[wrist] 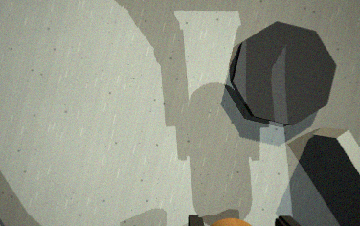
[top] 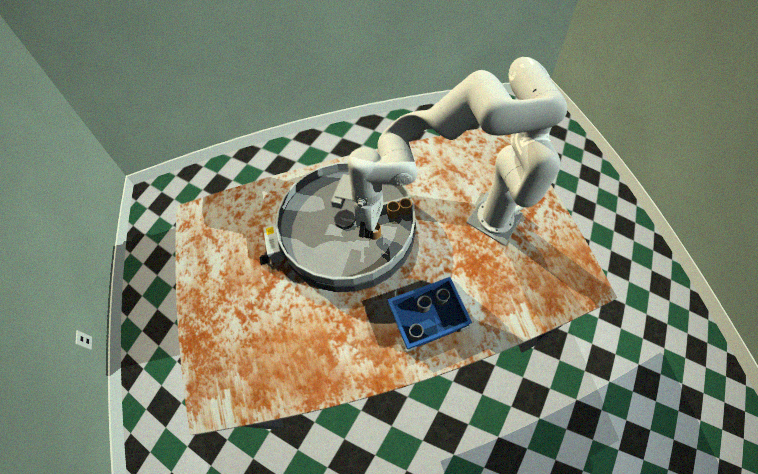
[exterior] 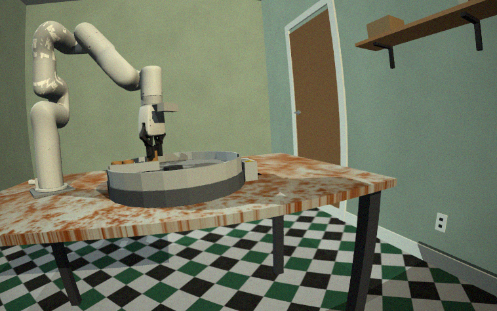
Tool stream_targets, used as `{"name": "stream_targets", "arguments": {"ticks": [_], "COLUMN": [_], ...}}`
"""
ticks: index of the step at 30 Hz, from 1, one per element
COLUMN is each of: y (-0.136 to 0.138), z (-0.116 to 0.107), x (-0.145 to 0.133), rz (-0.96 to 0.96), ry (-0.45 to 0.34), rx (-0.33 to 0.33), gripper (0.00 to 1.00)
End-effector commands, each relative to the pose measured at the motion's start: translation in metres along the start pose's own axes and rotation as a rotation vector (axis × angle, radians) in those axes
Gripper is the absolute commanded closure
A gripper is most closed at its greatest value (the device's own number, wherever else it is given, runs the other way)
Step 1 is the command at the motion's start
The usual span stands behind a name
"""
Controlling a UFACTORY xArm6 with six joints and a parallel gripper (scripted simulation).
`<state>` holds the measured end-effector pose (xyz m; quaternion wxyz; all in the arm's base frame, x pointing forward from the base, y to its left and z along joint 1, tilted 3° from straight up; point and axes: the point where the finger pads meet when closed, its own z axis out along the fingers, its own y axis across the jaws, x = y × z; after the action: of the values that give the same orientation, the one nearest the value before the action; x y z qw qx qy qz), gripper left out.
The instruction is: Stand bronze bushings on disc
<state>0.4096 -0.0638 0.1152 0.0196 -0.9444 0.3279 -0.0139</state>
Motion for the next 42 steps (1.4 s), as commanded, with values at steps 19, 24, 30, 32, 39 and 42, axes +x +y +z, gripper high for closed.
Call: {"name": "stream_targets", "arguments": {"ticks": [19, 24, 30, 32, 39, 42], "y": [-0.0009, -0.0009, -0.0009, -0.0009, -0.0009, -0.0009], "z": [0.0083, 0.0084, 0.0093, 0.0099, 0.0123, 0.0126], "x": [0.0013, 0.0013, 0.0013, 0.0013, 0.0014, 0.0014], "rz": [0.000, 0.000, 0.000, 0.000, 0.000, 0.000], "ry": [0.004, 0.004, 0.004, 0.004, 0.004, 0.004], "rx": [0.002, 0.002, 0.002, 0.002, 0.002, 0.002], "gripper": [1.00, 1.00, 1.00, 1.00, 1.00, 1.00]}}
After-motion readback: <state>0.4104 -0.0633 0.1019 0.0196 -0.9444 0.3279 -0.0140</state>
